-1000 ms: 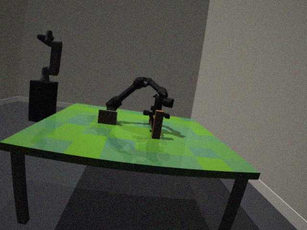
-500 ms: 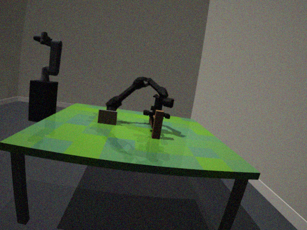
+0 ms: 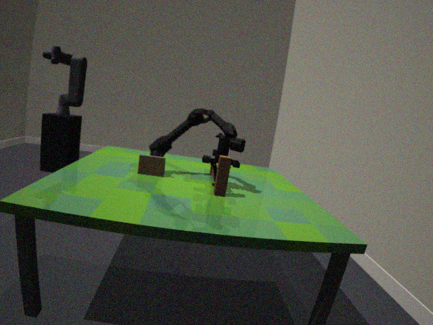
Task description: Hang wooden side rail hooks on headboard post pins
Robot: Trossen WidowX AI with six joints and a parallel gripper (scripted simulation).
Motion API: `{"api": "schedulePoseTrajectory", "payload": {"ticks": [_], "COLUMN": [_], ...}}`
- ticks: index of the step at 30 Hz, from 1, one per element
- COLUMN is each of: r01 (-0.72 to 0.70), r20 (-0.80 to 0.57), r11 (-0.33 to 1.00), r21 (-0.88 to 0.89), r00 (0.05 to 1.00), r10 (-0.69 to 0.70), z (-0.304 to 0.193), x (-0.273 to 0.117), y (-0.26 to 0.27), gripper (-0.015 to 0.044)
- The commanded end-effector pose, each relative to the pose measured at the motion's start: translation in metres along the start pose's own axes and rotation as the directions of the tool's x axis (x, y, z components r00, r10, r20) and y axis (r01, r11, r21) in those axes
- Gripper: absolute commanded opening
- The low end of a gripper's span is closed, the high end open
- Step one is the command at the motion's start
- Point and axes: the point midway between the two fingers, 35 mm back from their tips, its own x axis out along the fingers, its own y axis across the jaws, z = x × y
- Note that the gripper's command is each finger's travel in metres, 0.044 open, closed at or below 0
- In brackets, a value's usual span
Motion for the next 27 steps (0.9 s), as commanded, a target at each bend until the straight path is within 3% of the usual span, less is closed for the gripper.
{"api": "schedulePoseTrajectory", "payload": {"ticks": [1, 27], "r01": [0.015, 0.015], "r20": [-0.005, -0.005], "r11": [1.000, 1.000], "r21": [0.002, 0.002], "r00": [1.000, 1.000], "r10": [-0.015, -0.015], "z": [-0.0046, -0.0071], "x": [-0.0041, -0.0036], "y": [0.0001, 0.0013], "gripper": [0.0000, 0.0000]}}
